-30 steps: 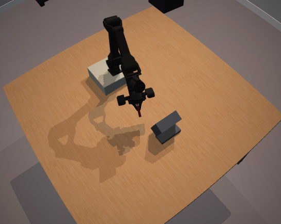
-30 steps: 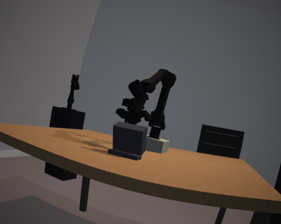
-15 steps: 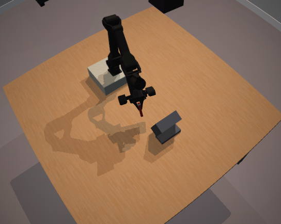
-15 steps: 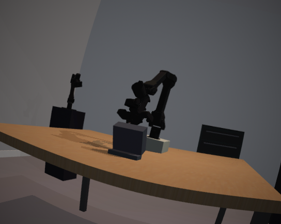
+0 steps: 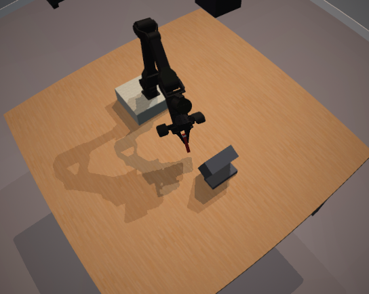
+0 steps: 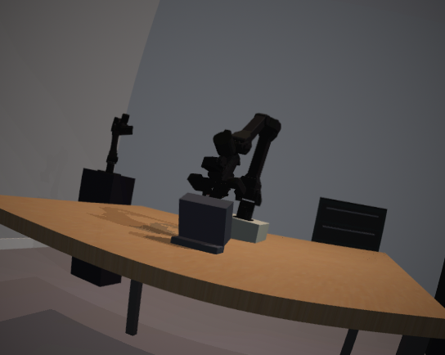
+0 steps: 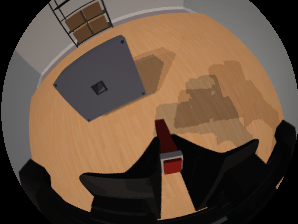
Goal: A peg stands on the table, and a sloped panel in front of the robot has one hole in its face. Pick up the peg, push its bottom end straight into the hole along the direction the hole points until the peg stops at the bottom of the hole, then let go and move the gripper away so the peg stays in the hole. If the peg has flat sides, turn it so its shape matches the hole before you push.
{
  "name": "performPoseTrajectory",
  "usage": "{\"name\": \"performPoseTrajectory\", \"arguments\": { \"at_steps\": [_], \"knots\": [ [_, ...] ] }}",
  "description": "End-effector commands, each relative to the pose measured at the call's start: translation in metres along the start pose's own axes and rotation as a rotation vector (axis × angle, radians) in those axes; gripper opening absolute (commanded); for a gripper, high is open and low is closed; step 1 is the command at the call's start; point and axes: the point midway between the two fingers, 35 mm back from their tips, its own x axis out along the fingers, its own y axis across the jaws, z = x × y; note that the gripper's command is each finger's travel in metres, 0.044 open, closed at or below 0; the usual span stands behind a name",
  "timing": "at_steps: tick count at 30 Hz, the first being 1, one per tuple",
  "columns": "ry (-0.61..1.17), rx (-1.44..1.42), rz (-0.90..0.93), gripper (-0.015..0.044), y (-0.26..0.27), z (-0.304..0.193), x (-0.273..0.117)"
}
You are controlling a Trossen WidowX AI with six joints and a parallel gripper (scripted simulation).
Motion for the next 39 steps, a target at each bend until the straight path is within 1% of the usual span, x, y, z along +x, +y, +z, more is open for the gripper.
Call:
{"name": "performPoseTrajectory", "arguments": {
  "at_steps": [1, 39],
  "knots": [
    [-0.023, -0.018, 0.005, 0.0, 0.002, 0.0, -0.001],
    [-0.201, -0.115, 0.069, 0.0, 0.021, -0.009, -0.008]
  ]
}}
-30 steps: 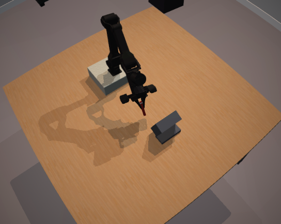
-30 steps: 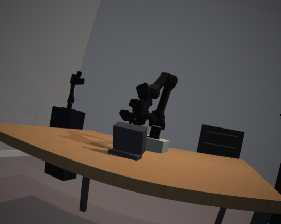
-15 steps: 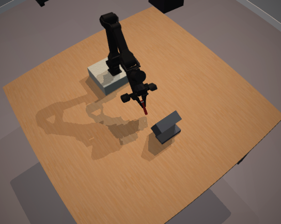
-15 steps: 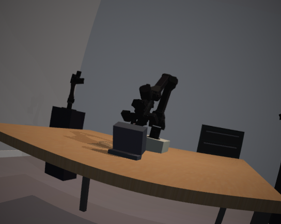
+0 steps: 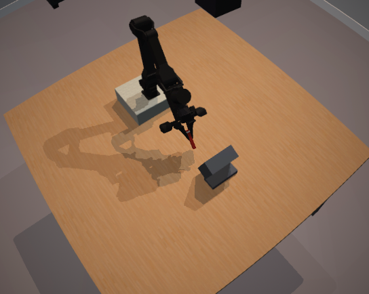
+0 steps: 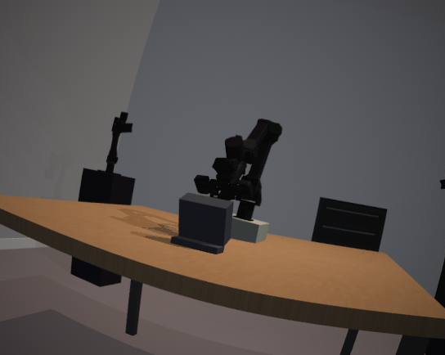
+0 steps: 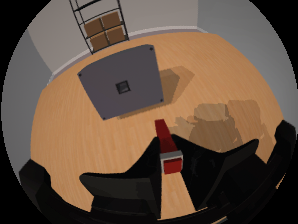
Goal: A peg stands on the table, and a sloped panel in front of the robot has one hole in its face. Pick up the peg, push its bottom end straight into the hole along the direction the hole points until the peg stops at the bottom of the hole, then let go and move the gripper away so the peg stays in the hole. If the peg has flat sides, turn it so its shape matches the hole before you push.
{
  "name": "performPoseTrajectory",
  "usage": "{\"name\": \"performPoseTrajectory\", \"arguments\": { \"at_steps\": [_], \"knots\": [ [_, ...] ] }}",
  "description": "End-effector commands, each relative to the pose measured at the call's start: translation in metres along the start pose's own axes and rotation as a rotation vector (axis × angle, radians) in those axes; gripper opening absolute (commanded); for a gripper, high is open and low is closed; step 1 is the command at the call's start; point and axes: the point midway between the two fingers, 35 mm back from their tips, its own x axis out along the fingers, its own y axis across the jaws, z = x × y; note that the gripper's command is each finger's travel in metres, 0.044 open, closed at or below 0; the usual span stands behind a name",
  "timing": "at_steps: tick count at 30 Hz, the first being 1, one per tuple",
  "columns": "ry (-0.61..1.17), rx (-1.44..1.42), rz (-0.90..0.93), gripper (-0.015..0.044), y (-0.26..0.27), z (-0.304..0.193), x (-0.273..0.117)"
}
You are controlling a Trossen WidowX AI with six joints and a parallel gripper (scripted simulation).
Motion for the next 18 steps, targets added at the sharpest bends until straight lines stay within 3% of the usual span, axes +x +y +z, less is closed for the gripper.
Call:
{"name": "performPoseTrajectory", "arguments": {
  "at_steps": [1, 18],
  "knots": [
    [-0.023, -0.017, 0.005, 0.0, 0.002, 0.0001, -0.0014],
    [-0.103, -0.057, 0.034, 0.0, 0.0106, -0.0036, -0.0068]
  ]
}}
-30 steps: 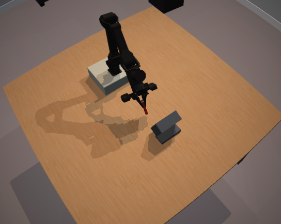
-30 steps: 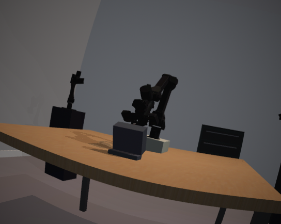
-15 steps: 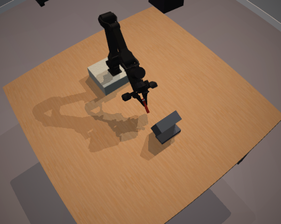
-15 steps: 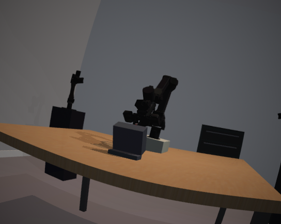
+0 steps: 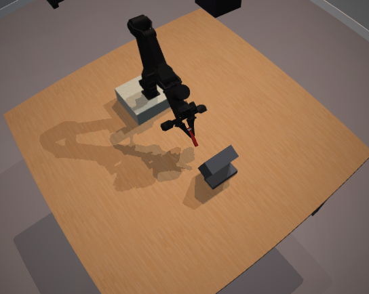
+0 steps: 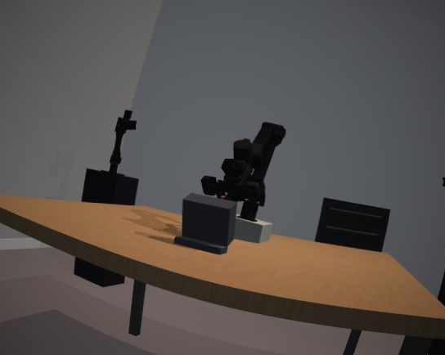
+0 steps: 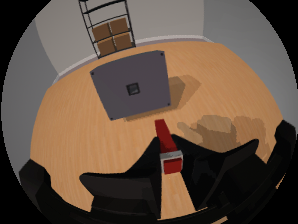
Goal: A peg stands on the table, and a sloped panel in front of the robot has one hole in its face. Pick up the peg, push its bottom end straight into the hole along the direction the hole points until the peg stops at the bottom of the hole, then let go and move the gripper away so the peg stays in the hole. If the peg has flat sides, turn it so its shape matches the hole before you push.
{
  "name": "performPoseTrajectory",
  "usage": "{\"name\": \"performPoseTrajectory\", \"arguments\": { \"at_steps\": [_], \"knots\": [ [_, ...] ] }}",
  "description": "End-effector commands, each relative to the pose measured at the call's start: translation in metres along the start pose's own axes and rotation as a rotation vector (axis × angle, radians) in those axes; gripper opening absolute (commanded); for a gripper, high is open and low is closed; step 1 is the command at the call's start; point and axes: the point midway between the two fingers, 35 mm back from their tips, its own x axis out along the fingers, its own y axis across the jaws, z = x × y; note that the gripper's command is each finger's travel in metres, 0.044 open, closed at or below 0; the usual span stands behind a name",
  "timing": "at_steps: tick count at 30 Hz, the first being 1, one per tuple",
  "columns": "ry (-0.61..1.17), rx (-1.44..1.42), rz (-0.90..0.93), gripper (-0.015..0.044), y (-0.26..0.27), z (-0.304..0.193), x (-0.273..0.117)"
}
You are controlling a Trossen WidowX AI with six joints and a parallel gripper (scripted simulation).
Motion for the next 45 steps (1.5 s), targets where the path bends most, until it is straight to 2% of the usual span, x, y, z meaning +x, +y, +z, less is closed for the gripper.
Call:
{"name": "performPoseTrajectory", "arguments": {
  "at_steps": [1, 29, 45],
  "knots": [
    [-0.023, -0.016, 0.005, 0.0, 0.002, 0.0, -0.002],
    [-0.156, -0.076, 0.054, 0.0, 0.016, -0.006, -0.014],
    [-0.181, -0.078, 0.057, 0.0, 0.017, -0.001, -0.007]
  ]
}}
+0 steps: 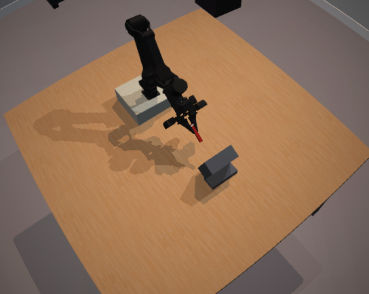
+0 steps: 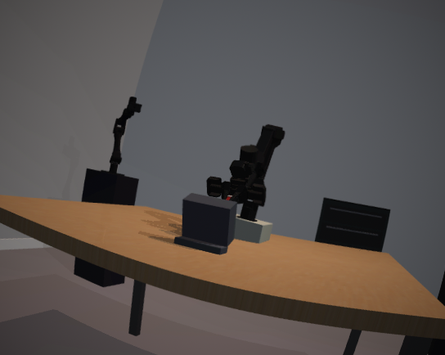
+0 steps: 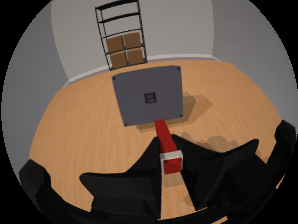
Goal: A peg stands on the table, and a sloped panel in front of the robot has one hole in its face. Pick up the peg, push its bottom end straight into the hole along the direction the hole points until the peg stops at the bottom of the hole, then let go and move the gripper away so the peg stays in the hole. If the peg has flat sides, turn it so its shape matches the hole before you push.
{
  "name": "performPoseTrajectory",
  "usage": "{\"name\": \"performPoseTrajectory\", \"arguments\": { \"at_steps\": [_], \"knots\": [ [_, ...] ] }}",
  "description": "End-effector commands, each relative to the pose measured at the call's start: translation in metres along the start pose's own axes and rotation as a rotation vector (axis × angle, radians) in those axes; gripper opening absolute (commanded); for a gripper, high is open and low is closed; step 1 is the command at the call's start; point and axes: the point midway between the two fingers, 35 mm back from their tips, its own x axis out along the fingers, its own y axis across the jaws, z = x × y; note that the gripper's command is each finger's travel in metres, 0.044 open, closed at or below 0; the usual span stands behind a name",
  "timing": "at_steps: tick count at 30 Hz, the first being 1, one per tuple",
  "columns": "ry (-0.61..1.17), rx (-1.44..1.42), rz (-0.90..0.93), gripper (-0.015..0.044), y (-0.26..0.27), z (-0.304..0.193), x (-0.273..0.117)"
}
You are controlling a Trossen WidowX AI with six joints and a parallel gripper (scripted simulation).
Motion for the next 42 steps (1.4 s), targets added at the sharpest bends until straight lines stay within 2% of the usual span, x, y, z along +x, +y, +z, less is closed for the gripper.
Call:
{"name": "performPoseTrajectory", "arguments": {
  "at_steps": [1, 42],
  "knots": [
    [-0.01, -0.008, -0.002, 0.0, 0.0, 0.002, 0.002],
    [-0.084, -0.015, 0.005, 0.0, 0.002, 0.008, 0.024]
  ]
}}
